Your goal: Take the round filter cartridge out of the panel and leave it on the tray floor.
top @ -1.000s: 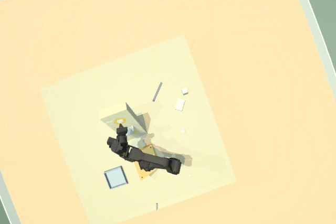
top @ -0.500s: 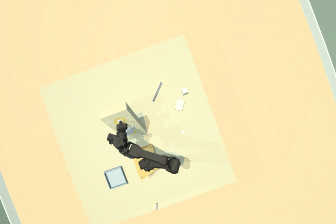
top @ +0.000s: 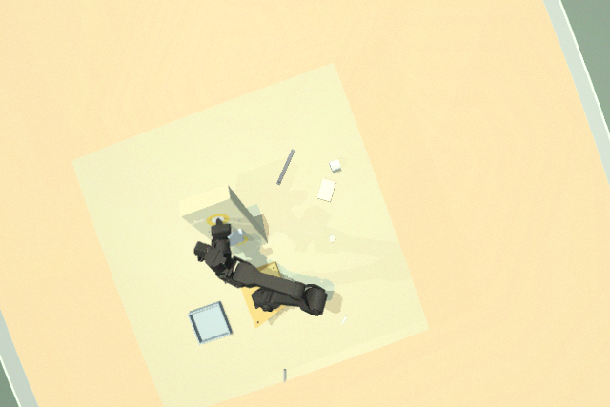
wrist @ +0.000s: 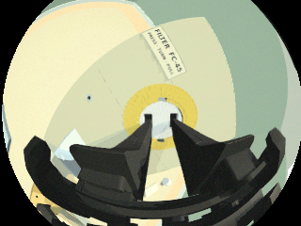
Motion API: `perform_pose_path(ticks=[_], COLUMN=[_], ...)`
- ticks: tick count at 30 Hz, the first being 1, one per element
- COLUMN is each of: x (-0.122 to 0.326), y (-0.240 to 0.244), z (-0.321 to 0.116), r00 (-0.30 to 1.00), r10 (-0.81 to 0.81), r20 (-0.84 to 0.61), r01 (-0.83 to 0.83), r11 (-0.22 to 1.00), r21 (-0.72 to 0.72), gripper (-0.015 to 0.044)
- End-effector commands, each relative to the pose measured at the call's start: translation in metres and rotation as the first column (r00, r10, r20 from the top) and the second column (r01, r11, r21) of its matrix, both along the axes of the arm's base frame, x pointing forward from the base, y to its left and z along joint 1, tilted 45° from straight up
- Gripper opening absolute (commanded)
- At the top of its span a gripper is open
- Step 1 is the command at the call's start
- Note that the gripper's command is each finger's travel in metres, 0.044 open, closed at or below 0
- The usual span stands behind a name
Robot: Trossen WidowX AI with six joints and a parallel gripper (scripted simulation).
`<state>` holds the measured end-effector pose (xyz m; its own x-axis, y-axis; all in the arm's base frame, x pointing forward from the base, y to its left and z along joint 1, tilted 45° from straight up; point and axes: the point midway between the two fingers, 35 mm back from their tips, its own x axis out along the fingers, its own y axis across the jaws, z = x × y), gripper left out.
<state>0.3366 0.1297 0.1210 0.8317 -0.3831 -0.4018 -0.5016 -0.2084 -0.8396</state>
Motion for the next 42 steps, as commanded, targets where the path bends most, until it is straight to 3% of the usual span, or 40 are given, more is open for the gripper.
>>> perform_pose_path(ticks=[1,42], x=[0.001,0.014], y=[0.001,-0.005], z=[0.000,-0.006], r00=[1.000,1.000], r10=[0.006,0.006], r20=[-0.002,-0.001], r01=[-0.006,-0.006], r11=[1.000,1.000], r21=[0.000,0.000], gripper=[0.0101,0.0101])
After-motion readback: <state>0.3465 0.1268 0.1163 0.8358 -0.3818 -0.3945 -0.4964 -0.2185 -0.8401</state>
